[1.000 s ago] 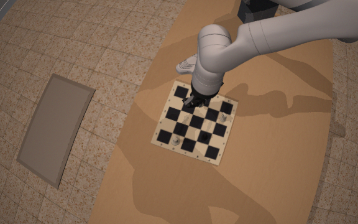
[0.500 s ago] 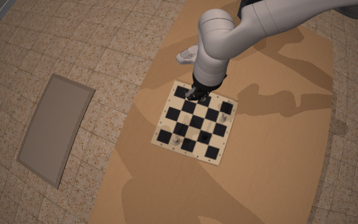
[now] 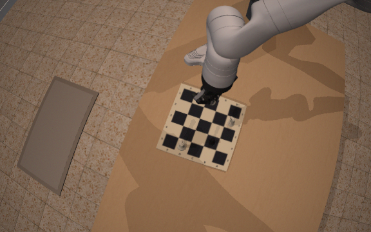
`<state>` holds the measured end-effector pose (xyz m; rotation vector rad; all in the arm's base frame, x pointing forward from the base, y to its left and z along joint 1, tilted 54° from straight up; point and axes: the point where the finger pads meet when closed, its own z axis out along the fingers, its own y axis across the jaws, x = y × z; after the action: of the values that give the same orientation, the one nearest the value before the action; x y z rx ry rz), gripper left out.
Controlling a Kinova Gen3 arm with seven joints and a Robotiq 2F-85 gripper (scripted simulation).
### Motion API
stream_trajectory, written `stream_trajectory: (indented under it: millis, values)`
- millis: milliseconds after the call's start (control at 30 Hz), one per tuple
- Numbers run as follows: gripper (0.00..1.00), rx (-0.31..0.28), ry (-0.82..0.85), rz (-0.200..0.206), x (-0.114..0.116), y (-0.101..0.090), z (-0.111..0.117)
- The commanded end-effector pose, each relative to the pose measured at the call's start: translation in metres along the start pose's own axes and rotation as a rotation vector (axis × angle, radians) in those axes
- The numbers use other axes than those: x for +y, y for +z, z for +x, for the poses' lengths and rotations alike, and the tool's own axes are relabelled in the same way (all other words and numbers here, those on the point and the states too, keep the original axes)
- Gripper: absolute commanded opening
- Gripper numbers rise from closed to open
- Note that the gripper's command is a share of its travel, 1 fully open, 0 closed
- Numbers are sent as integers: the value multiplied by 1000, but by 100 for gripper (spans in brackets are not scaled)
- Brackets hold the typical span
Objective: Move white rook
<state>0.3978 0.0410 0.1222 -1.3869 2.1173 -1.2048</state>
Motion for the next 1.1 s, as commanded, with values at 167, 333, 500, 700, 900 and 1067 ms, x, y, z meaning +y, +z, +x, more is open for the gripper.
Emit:
stream_trajectory:
  millis: [167,333,500,700,900,1067]
  values:
    - [0,-2,58,-1,-11,0,-8]
    - [0,-2,151,0,-30,-1,-20]
    - [0,-2,169,0,-34,-1,-22]
    - [0,-2,169,0,-34,-1,-22]
    - [0,-2,169,0,-34,0,-22]
    - [0,-2,169,0,-34,6,-23]
